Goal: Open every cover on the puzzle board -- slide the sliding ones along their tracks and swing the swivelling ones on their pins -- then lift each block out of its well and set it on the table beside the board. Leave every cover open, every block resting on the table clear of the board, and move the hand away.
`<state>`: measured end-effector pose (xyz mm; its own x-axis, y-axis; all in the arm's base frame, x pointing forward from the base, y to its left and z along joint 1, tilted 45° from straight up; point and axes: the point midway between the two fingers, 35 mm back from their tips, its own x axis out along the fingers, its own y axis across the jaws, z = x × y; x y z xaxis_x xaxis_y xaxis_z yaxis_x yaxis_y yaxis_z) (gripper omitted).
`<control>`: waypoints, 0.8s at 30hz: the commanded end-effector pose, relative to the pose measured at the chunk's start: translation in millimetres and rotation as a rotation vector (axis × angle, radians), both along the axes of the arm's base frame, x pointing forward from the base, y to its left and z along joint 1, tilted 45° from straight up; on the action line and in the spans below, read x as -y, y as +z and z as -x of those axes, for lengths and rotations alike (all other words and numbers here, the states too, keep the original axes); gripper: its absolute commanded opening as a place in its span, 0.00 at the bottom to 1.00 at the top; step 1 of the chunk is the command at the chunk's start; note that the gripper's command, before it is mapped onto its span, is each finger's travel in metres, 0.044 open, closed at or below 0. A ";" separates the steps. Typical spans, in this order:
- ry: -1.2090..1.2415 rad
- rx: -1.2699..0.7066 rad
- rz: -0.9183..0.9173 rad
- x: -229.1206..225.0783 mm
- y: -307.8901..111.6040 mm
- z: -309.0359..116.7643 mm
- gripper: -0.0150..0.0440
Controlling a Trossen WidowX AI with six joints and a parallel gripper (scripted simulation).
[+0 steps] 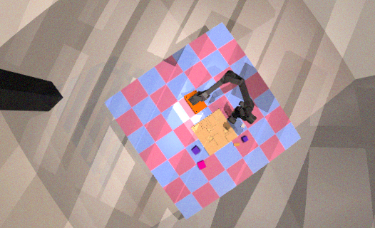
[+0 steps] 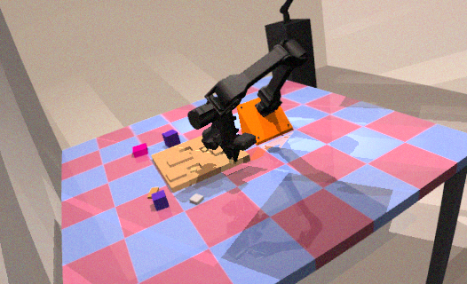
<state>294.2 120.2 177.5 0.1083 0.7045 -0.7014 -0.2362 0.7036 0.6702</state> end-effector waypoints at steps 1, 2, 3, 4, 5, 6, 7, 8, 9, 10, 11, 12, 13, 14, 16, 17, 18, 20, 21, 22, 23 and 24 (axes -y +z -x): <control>-0.003 -0.005 0.005 -5.3 -6.9 -0.9 0.39; -0.003 -0.005 0.005 -6.4 -8.1 -1.1 0.39; -0.003 -0.005 0.005 -7.6 -9.2 -1.3 0.39; -0.003 -0.005 0.005 -8.8 -10.3 -1.5 0.39; -0.003 -0.005 0.005 -9.9 -11.4 -1.6 0.39; -0.003 -0.005 0.005 -11.1 -12.6 -1.8 0.39; -0.003 -0.005 0.005 -12.3 -13.7 -2.0 0.39; -0.003 -0.005 0.005 -13.5 -14.8 -2.1 0.39; -0.003 -0.005 0.004 -14.6 -15.9 -2.2 0.39; -0.003 -0.005 0.004 -15.8 -17.0 -2.4 0.39; -0.003 -0.005 0.004 -17.0 -18.1 -2.5 0.39; -0.003 -0.005 0.004 -18.2 -19.2 -2.6 0.39; -0.003 -0.005 0.004 -19.4 -20.3 -2.7 0.39; -0.003 -0.005 0.003 -20.6 -21.4 -2.7 0.39; -0.003 -0.005 0.003 -22.9 -23.6 -2.9 0.39; -0.003 -0.005 0.003 -24.1 -24.7 -2.9 0.39; -0.003 -0.005 0.002 -25.3 -25.8 -3.0 0.39; -0.003 -0.004 0.002 -27.7 -27.9 -3.0 0.39; -0.003 -0.004 0.001 -28.9 -29.0 -3.0 0.39; -0.003 -0.004 0.001 -30.1 -30.0 -3.0 0.39; -0.004 -0.004 0.000 -31.4 -31.1 -3.0 0.39; -0.004 -0.004 0.000 -32.6 -32.2 -3.0 0.39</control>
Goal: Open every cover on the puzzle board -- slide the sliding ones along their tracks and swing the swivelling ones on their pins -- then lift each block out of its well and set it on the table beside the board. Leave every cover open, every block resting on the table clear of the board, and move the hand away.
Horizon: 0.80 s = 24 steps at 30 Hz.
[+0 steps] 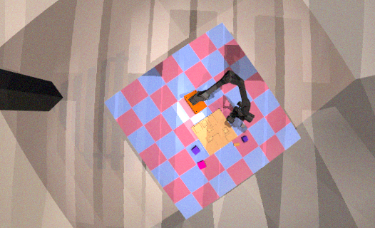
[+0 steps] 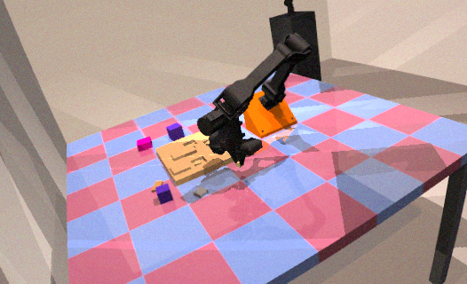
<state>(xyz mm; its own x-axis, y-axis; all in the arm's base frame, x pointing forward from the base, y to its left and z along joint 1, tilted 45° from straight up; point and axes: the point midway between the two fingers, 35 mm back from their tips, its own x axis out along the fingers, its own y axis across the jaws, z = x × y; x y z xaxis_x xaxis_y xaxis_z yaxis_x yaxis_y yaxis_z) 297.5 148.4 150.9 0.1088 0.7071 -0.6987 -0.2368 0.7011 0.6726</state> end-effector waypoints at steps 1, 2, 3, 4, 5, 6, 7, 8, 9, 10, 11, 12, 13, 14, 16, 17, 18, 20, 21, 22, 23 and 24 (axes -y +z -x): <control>-0.004 -0.005 0.003 -5.6 -6.6 0.4 0.39; -0.004 -0.005 0.003 -6.8 -7.6 0.4 0.39; -0.004 -0.005 0.002 -8.0 -8.7 0.5 0.39; -0.004 -0.005 0.002 -9.2 -9.7 0.5 0.39; -0.004 -0.005 0.001 -10.4 -10.8 0.6 0.39; -0.004 -0.005 0.001 -11.6 -11.8 0.7 0.39; -0.004 -0.005 0.000 -12.8 -12.9 0.8 0.39; -0.004 -0.005 0.000 -14.0 -13.9 0.9 0.39; -0.004 -0.005 -0.001 -15.3 -14.9 1.0 0.39; -0.004 -0.005 -0.001 -16.5 -16.0 1.2 0.39; -0.004 -0.005 -0.002 -17.7 -17.0 1.3 0.39; -0.004 -0.005 -0.002 -18.9 -18.0 1.5 0.39; -0.004 -0.005 -0.003 -19.9 -18.8 1.6 0.39; -0.004 -0.005 -0.003 -20.5 -19.3 1.7 0.39; -0.004 -0.005 -0.003 -20.7 -19.5 1.7 0.39; 0.001 -0.001 -0.007 -18.7 -16.1 1.4 0.43; 0.001 -0.001 -0.007 -18.7 -16.1 1.4 0.48; 0.001 -0.001 -0.007 -18.7 -16.1 1.4 0.57; 0.001 -0.001 -0.007 -18.7 -16.1 1.4 0.61; 0.001 -0.001 -0.007 -18.7 -16.1 1.4 0.66; 0.001 -0.001 -0.007 -18.7 -16.1 1.4 0.70; 0.001 -0.001 -0.007 -18.7 -16.1 1.4 0.75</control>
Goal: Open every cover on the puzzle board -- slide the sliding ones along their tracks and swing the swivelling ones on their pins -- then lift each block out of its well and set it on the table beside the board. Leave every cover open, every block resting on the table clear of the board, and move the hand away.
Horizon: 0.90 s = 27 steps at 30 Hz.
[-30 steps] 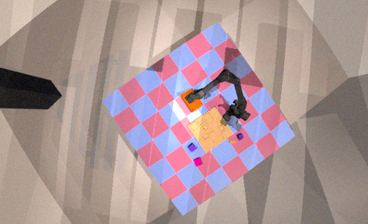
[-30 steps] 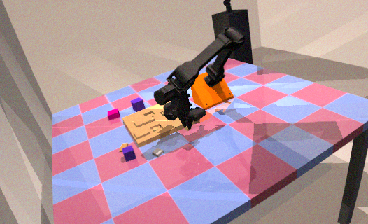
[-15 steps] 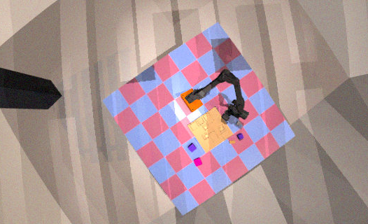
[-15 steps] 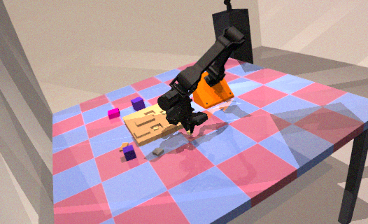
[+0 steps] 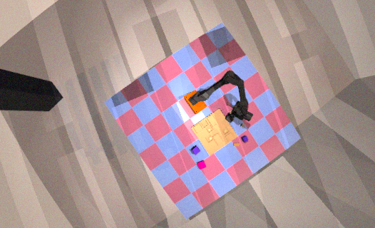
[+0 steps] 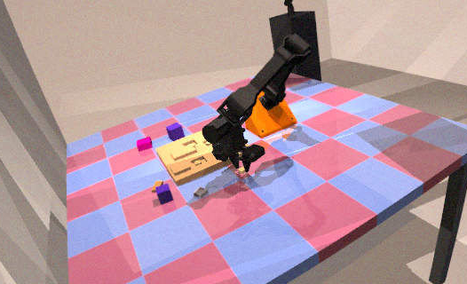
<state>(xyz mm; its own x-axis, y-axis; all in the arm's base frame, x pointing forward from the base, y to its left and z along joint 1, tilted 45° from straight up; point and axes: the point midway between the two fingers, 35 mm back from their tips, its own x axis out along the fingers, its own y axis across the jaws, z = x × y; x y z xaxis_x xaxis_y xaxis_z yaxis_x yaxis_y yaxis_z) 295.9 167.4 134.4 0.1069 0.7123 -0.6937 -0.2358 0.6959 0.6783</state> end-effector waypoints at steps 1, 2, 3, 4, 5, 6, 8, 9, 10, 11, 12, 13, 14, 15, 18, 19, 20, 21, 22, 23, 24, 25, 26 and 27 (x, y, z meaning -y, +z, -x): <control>0.000 0.001 0.000 0.4 0.4 -0.2 0.79; 0.000 0.001 0.000 0.4 0.4 -0.2 0.83; 0.000 0.001 0.000 0.4 0.4 -0.2 0.88; 0.000 0.001 0.000 0.4 0.4 -0.2 0.92; 0.000 0.001 0.000 0.8 0.7 -0.2 0.97; 0.000 0.001 0.001 1.9 1.6 -0.3 1.00; 0.000 0.001 0.003 6.2 5.3 -0.4 1.00; -0.001 0.000 0.004 8.5 7.3 -0.4 1.00; -0.001 0.000 0.004 10.8 9.3 -0.3 1.00; -0.001 0.000 0.005 13.2 11.4 -0.3 1.00; -0.001 0.000 0.006 15.5 13.5 -0.1 1.00; -0.001 0.000 0.007 17.8 15.6 0.0 1.00; -0.001 -0.001 0.007 20.1 17.6 0.2 1.00; -0.001 -0.001 0.008 22.4 19.8 0.5 1.00; -0.002 -0.001 0.009 29.3 26.1 1.4 1.00; -0.002 -0.002 0.009 31.5 28.3 1.8 1.00; -0.002 -0.002 0.009 33.8 30.4 2.3 1.00; -0.003 -0.002 0.010 36.0 32.6 2.7 1.00; -0.003 -0.002 0.010 38.3 34.8 3.3 1.00; -0.003 -0.003 0.010 40.5 37.0 3.8 1.00; -0.003 -0.003 0.010 42.7 39.2 4.4 1.00; -0.004 -0.003 0.010 44.8 41.4 5.0 1.00; -0.004 -0.003 0.010 47.0 43.6 5.7 1.00; -0.004 -0.003 0.009 49.1 45.9 6.4 1.00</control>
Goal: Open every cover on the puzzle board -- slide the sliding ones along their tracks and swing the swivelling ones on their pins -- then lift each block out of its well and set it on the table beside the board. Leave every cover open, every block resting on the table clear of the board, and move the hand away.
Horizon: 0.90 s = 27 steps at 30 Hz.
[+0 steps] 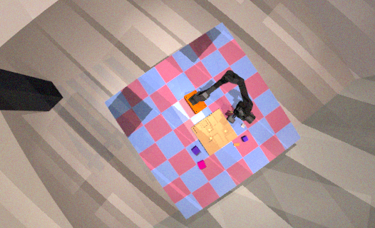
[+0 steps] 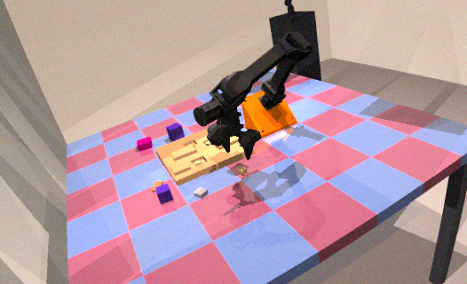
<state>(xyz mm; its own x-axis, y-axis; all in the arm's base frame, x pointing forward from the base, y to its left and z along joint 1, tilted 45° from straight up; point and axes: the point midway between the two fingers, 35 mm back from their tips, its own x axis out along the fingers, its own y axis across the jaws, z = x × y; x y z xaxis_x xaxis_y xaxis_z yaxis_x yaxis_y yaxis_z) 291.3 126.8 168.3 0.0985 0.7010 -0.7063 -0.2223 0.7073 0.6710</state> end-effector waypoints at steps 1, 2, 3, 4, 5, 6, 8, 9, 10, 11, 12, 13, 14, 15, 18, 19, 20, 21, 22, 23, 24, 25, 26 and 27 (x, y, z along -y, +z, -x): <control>-0.001 0.012 -0.006 10.6 14.2 2.6 1.00; -0.001 0.012 -0.007 12.3 16.0 3.2 1.00; -0.001 0.012 -0.007 13.4 17.1 3.6 1.00; -0.001 0.012 -0.007 13.7 17.4 3.7 1.00; -0.001 0.012 -0.007 13.7 17.4 3.7 1.00; -0.001 0.012 -0.007 13.7 17.4 3.7 1.00; 0.000 0.014 -0.004 16.2 14.8 2.3 0.91; 0.002 0.017 -0.001 19.5 11.5 0.6 0.87; 0.004 0.020 0.003 23.4 7.6 -1.4 0.82; 0.007 0.022 0.007 27.3 3.6 -3.2 0.78; 0.009 0.025 0.011 31.2 -0.4 -5.0 0.73; 0.011 0.028 0.014 35.2 -4.3 -6.6 0.69; 0.014 0.031 0.018 39.2 -8.3 -8.1 0.64; 0.016 0.033 0.021 43.3 -12.3 -9.6 0.60; 0.024 0.041 0.030 55.7 -24.4 -13.2 0.47; 0.027 0.043 0.033 59.9 -28.4 -14.2 0.42; 0.030 0.046 0.035 64.1 -32.5 -15.1 0.38; 0.033 0.048 0.037 68.3 -36.6 -15.8 0.33; 0.036 0.051 0.040 72.5 -40.6 -16.5 0.29; 0.039 0.053 0.042 76.7 -44.7 -17.0 0.25; 0.042 0.056 0.043 80.9 -48.7 -17.4 0.25; 0.045 0.058 0.045 85.0 -52.7 -17.7 0.25; 0.048 0.060 0.047 89.2 -56.7 -17.9 0.25; 0.042 0.055 0.046 89.9 -57.4 -17.9 0.25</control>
